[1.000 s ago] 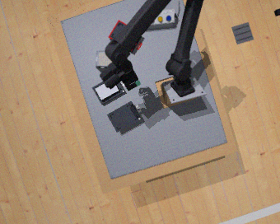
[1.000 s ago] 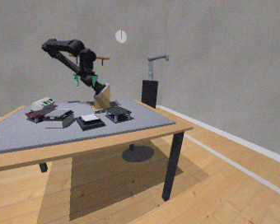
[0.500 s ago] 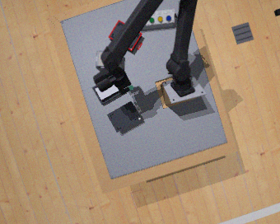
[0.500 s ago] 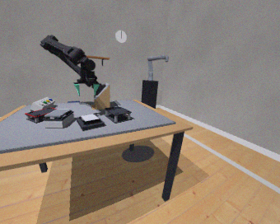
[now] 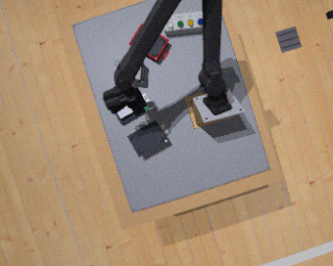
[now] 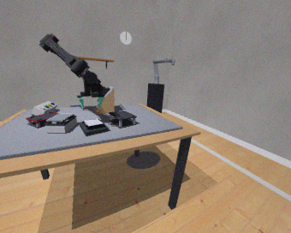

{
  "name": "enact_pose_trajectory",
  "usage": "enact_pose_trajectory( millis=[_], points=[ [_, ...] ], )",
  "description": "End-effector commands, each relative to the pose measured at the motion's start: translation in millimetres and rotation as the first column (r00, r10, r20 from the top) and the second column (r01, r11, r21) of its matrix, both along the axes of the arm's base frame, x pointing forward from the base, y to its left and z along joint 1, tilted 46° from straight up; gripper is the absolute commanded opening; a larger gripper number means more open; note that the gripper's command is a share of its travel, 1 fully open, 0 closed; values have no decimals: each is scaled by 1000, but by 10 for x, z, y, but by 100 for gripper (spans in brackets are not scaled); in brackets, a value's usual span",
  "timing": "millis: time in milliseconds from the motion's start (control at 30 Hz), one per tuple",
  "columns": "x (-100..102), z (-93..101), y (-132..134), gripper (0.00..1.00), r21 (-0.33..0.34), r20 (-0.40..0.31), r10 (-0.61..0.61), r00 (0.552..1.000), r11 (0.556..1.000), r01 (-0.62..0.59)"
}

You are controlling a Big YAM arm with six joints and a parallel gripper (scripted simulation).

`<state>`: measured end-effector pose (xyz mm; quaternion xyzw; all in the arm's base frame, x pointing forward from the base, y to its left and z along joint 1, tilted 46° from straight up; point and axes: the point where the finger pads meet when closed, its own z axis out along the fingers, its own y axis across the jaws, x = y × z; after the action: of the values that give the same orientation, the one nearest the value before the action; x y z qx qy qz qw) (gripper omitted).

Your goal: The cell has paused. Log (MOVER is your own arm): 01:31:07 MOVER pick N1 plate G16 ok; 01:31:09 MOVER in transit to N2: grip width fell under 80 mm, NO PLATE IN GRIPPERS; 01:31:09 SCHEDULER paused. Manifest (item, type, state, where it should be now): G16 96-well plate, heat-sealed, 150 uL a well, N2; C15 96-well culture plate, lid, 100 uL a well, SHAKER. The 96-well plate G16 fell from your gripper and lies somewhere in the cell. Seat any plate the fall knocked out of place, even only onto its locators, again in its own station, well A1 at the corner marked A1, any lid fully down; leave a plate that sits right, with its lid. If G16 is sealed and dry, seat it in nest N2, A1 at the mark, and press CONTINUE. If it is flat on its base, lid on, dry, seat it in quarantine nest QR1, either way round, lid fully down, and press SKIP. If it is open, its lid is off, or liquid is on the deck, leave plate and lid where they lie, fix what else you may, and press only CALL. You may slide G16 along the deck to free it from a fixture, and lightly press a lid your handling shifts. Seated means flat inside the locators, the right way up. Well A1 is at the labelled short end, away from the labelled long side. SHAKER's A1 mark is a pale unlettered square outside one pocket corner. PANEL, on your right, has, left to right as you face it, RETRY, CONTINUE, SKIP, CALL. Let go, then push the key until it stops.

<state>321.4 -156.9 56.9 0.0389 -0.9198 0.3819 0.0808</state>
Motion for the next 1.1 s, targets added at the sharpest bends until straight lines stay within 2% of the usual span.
enact_pose_trajectory(
  millis=[0,367,467,500,600,633,667,1067],
  points=[
    [275,65,-132,100,-8,35,13,999,1000,-13],
    [569,-219,-464,100,-9,31,13,999,1000,-13],
    [569,-219,-465,100,-9,31,13,999,1000,-13],
    [574,-133,-355,100,-10,38,39,999,999,-39],
    [570,-133,-357,100,-10,36,39,999,999,-38],
    [628,-121,-317,100,-10,35,45,998,999,-45],
    [618,-209,-306,100,-6,21,36,999,999,-36],
    [711,-142,-267,100,-7,28,30,999,1000,-30]
  ],
)
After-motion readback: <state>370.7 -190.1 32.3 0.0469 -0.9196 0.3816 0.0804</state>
